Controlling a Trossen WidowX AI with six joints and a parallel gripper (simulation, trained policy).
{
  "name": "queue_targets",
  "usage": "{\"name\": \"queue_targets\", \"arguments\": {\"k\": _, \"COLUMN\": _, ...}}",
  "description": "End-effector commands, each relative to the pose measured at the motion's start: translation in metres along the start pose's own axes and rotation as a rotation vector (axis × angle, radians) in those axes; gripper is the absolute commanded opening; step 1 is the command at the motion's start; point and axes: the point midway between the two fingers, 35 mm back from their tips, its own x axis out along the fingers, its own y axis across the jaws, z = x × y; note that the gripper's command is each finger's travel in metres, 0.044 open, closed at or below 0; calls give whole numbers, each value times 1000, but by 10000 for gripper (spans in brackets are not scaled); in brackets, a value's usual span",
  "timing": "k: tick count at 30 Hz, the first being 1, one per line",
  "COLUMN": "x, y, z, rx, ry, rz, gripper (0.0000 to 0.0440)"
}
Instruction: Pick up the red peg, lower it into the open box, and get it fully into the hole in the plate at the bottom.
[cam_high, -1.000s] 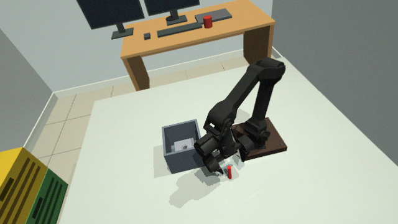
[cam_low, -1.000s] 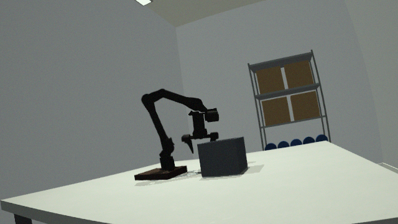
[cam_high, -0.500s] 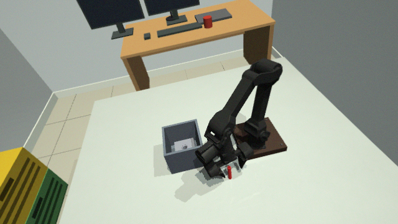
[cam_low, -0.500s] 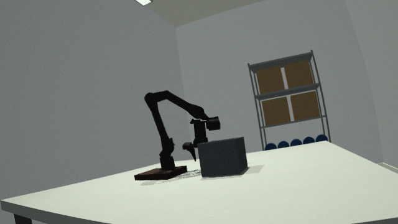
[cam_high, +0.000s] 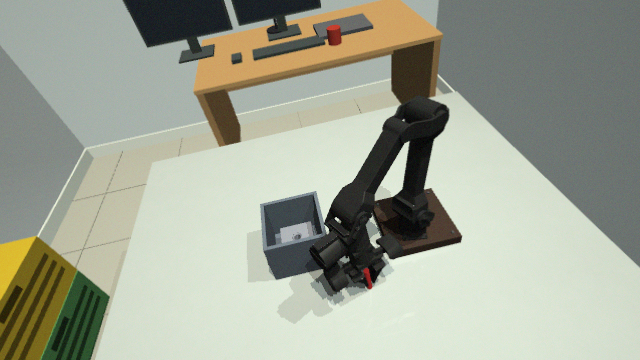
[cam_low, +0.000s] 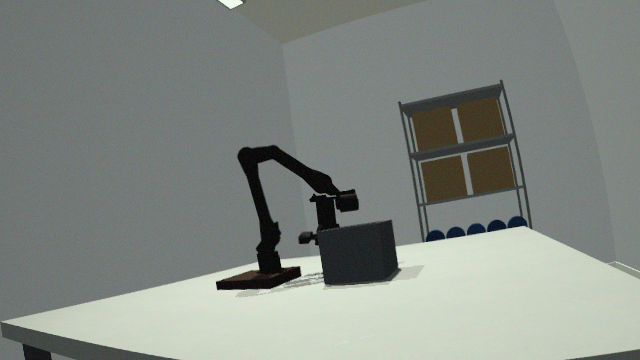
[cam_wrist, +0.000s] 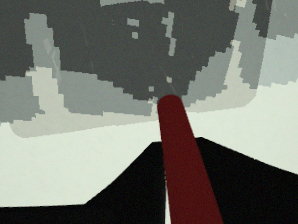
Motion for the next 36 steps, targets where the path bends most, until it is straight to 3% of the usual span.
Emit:
{"name": "queue_targets", "arguments": {"k": 1, "x": -9, "y": 10, "z": -6, "rx": -5, "ry": 32, "rz": 44, "gripper": 0}}
{"name": "queue_targets", "arguments": {"k": 19, "x": -87, "y": 45, "z": -21, "rx": -38, "ry": 113, "rz": 292, "gripper": 0}}
{"name": "queue_targets", "arguments": {"k": 36, "x": -175, "y": 54, "z": 26, "rx": -42, "ry": -31, "rz": 473, "gripper": 0}}
